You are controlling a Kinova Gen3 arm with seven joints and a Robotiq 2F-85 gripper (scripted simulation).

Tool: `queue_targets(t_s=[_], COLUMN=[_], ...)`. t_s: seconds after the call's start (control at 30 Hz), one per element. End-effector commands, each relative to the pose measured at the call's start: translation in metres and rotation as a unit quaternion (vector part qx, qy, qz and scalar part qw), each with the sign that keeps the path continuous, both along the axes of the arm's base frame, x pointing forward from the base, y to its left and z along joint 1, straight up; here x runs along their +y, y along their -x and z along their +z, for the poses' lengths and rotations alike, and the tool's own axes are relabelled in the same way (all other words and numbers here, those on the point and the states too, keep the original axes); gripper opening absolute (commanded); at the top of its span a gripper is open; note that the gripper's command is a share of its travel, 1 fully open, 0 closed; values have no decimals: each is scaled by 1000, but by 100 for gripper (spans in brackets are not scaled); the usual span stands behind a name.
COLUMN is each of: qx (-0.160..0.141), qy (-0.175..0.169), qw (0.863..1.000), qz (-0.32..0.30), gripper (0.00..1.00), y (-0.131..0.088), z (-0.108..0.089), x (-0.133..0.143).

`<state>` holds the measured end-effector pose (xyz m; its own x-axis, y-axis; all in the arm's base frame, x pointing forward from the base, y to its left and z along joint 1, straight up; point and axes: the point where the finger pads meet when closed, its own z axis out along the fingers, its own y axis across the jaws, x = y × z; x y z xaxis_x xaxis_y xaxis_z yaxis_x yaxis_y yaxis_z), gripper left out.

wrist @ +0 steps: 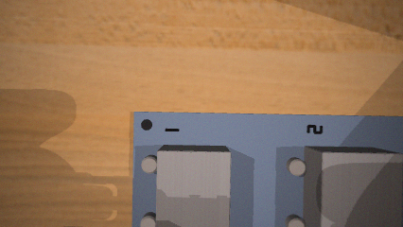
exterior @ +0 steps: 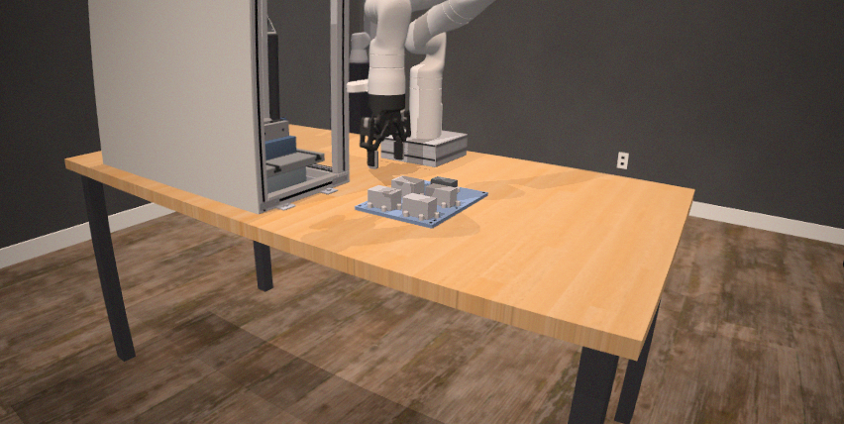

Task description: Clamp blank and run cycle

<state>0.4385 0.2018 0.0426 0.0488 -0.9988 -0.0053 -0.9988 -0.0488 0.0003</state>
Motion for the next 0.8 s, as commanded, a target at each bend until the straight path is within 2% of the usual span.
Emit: queue_targets(t_s=[0.0, 0.07, 0.47, 0.63, 0.77], qx=[-2, -3, -3, -3, -3], qy=[0, 0, 0, 0, 0], qw=[1000, 1000, 1000, 1000, 1000], qz=[0, 0, 0, 0, 0], gripper=[100, 100, 100, 100, 100], y=[-1, -1, -1, -2, -2], z=[-16, -27, -27, -41, -41], x=[-2, -3, -3, -4, -4])
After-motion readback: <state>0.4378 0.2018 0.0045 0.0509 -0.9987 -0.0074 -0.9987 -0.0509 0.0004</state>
